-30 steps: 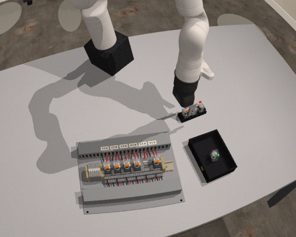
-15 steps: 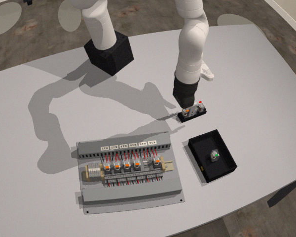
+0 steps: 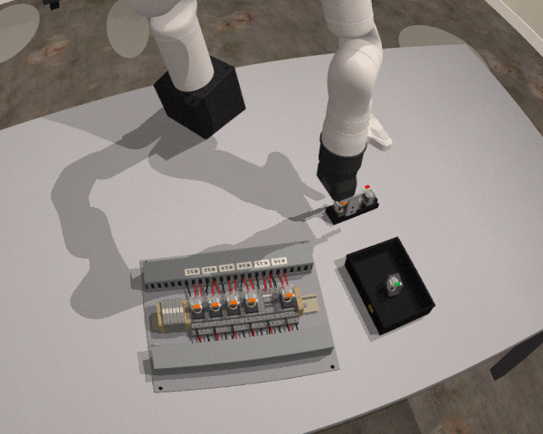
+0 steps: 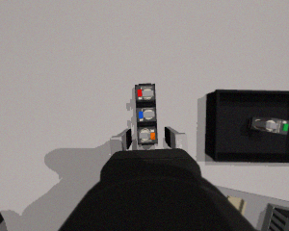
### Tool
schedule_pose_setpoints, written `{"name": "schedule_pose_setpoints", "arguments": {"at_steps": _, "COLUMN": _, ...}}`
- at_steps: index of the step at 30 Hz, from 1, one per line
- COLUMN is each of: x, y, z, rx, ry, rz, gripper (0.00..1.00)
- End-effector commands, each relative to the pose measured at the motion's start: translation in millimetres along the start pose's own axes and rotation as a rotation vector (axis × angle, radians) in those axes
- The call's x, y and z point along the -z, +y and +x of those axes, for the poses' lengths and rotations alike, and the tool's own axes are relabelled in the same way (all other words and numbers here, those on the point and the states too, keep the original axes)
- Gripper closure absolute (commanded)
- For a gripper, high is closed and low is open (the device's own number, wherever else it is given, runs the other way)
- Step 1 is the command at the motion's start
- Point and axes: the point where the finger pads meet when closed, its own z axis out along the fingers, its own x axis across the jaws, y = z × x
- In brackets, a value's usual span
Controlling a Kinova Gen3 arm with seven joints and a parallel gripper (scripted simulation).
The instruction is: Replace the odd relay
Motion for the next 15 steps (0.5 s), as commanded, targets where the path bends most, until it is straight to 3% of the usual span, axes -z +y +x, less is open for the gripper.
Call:
{"name": "schedule_pose_setpoints", "arguments": {"at_steps": 1, "x": -1.8, "y": 0.3, "z": -0.2, "rx": 0.000, "ry": -0.001, "rz": -0.001, "gripper": 0.00}}
{"name": "schedule_pose_setpoints", "arguments": {"at_steps": 15, "x": -7.1, "y": 0.0, "z": 0.1, "rx": 0.000, "ry": -0.001, "rz": -0.001, "gripper": 0.00}}
